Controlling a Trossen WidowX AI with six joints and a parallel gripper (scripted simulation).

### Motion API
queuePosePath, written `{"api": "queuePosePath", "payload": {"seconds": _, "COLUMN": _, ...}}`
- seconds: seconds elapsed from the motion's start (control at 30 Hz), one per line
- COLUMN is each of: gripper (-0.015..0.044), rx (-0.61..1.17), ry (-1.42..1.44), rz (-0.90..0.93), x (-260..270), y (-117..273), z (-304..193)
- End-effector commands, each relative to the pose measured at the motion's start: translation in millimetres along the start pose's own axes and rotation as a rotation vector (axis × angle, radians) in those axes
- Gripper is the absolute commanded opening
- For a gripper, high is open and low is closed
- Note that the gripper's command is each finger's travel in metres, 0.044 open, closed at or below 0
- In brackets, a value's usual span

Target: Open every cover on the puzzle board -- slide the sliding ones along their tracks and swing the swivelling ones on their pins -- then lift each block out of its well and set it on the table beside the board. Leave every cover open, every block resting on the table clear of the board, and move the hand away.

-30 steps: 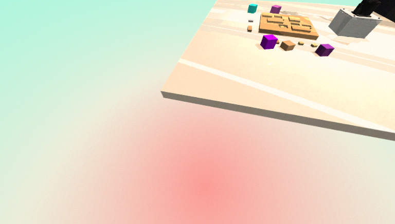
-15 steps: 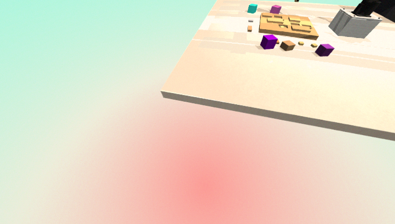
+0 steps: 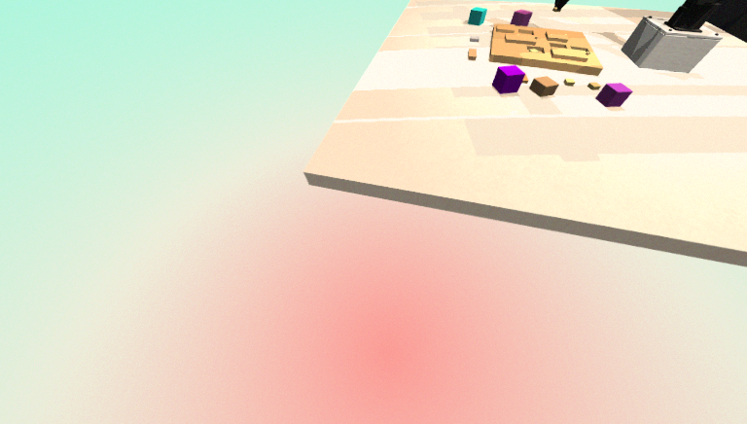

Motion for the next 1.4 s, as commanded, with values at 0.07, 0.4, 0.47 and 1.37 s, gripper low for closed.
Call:
{"api": "queuePosePath", "payload": {"seconds": 0.07, "gripper": 0.0080, "rx": 0.003, "ry": 0.006, "rz": 0.005, "x": 1, "y": -11, "z": -1}}
{"api": "queuePosePath", "payload": {"seconds": 0.4, "gripper": 0.0080, "rx": 0.003, "ry": 0.006, "rz": 0.005, "x": 2, "y": -27, "z": -1}}
{"api": "queuePosePath", "payload": {"seconds": 0.47, "gripper": 0.0080, "rx": 0.003, "ry": 0.006, "rz": 0.005, "x": 2, "y": -30, "z": -1}}
{"api": "queuePosePath", "payload": {"seconds": 1.37, "gripper": 0.0211, "rx": 0.001, "ry": 0.000, "rz": 0.002, "x": 5, "y": -59, "z": -2}}
Point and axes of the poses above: the point midway between the two fingers, 35 mm back from their tips, its own y axis back along the fingers, its own x axis across the jaws, z = x × y, the point moved 9 cm from there along y, back along the fingers, and after that the axes turned 11 degrees about y, right-handed, at the moved point
